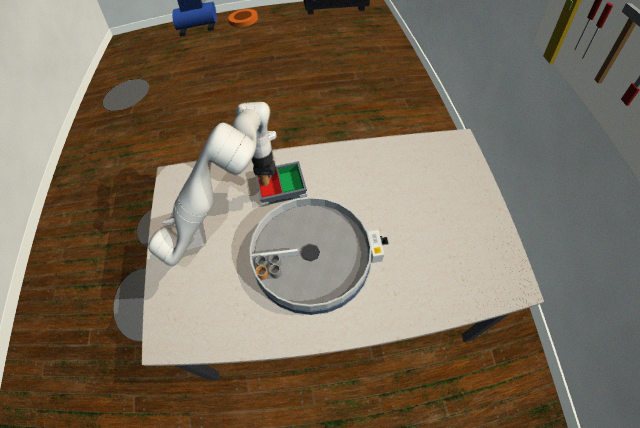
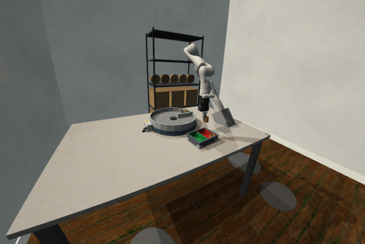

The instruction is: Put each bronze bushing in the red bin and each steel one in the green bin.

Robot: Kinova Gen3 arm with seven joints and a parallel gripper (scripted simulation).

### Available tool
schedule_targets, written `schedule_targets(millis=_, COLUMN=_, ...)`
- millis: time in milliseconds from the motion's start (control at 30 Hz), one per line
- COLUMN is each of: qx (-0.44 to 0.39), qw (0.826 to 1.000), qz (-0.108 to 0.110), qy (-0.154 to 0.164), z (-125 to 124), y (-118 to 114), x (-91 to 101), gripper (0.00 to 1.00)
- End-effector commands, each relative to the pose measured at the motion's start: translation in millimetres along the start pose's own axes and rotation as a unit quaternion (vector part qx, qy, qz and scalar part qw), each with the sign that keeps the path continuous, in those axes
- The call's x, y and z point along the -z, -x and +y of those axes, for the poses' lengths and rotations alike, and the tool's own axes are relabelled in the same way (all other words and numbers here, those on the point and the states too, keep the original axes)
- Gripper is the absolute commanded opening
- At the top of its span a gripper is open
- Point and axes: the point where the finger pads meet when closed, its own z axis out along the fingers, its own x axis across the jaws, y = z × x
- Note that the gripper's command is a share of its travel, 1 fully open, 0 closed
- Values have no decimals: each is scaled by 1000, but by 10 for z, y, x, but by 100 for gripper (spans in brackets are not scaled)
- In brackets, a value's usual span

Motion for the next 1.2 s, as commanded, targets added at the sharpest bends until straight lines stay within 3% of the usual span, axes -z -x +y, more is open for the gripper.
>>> schedule_targets(millis=0, qx=-2, qw=1000, qz=1, qy=2, z=8, y=-14, x=-90, gripper=0)
schedule_targets(millis=167, qx=0, qw=1000, qz=1, qy=3, z=14, y=-13, x=-385, gripper=0)
schedule_targets(millis=333, qx=0, qw=1000, qz=1, qy=3, z=14, y=-13, x=-385, gripper=0)
schedule_targets(millis=500, qx=1, qw=1000, qz=1, qy=5, z=20, y=-12, x=-679, gripper=0)
schedule_targets(millis=1167, qx=1, qw=1000, qz=1, qy=5, z=20, y=-12, x=-679, gripper=0)
